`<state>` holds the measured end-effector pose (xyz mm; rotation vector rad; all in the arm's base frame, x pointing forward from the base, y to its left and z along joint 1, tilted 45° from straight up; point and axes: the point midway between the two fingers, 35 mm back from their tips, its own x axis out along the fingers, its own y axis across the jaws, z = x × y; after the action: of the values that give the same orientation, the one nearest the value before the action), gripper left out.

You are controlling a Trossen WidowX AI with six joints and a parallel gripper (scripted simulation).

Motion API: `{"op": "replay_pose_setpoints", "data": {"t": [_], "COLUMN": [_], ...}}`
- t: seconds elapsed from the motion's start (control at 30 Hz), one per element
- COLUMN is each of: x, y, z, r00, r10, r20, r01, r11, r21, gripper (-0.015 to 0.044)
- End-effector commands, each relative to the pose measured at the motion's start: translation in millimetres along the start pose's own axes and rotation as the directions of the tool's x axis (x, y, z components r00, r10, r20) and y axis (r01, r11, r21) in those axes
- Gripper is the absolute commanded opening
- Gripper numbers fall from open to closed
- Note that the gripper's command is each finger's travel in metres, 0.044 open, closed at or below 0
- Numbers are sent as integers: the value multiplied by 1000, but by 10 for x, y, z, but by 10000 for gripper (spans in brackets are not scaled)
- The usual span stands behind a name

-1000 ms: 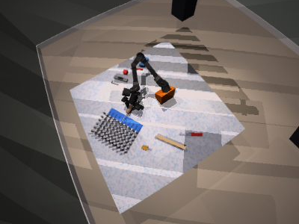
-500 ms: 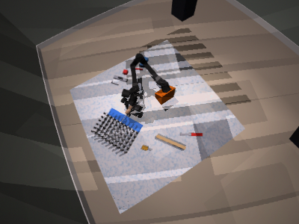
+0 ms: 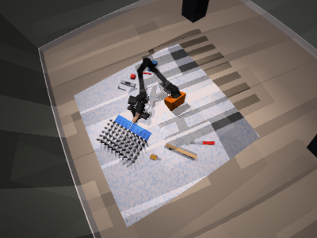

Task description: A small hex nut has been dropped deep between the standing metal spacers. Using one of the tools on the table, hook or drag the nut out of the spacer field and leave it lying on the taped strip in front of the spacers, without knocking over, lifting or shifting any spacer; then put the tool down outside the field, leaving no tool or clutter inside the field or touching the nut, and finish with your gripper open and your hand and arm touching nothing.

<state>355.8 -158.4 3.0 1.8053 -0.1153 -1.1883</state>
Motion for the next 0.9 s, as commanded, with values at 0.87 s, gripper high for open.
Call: {"op": "replay_pose_setpoints", "data": {"t": [0.87], "x": [127], "y": [-7], "z": [-193], "r00": [1000], "r10": [-1], "r20": [-3], "r01": [1], "r11": [1000], "r21": [0], "gripper": [0]}}
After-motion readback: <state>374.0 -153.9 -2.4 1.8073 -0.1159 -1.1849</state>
